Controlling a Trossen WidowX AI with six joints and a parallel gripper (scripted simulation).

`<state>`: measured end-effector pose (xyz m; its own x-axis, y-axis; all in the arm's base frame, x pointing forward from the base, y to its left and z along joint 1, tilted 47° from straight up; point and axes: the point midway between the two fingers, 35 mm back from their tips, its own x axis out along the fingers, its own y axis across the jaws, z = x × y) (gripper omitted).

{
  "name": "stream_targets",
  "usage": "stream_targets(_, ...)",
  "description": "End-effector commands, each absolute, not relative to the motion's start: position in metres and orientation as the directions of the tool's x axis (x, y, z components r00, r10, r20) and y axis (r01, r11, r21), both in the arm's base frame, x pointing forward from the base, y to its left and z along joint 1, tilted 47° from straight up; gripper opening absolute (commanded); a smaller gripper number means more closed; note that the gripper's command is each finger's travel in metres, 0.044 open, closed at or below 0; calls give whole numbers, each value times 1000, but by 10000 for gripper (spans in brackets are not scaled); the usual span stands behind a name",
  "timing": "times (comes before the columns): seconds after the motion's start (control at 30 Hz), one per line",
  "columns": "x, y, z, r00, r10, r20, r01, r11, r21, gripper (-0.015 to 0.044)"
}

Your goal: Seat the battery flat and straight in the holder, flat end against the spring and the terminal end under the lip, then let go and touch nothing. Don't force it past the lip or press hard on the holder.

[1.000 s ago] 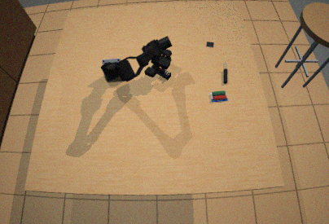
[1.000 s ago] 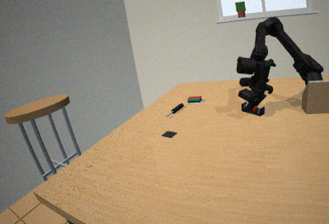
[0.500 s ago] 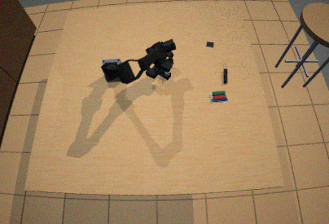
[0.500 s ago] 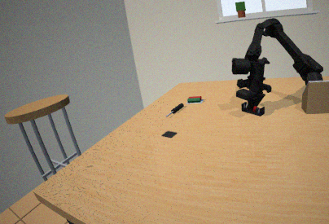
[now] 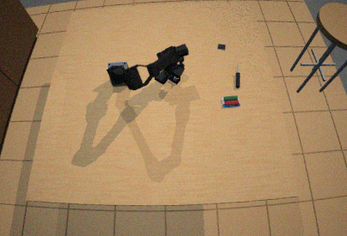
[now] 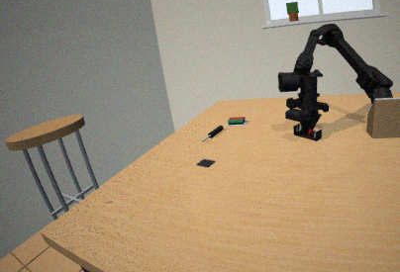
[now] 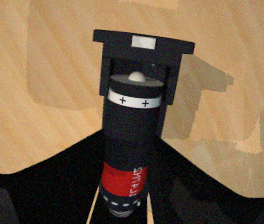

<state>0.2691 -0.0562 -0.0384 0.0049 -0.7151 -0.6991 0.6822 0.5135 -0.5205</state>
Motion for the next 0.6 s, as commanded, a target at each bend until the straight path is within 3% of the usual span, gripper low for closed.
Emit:
stream_targets(0.0, 269, -57, -38, -8, -707, -707, 676, 517, -525, 80)
stream_targets(0.57, 278, -63, -32, -4, -707, -707, 679, 518, -521, 80)
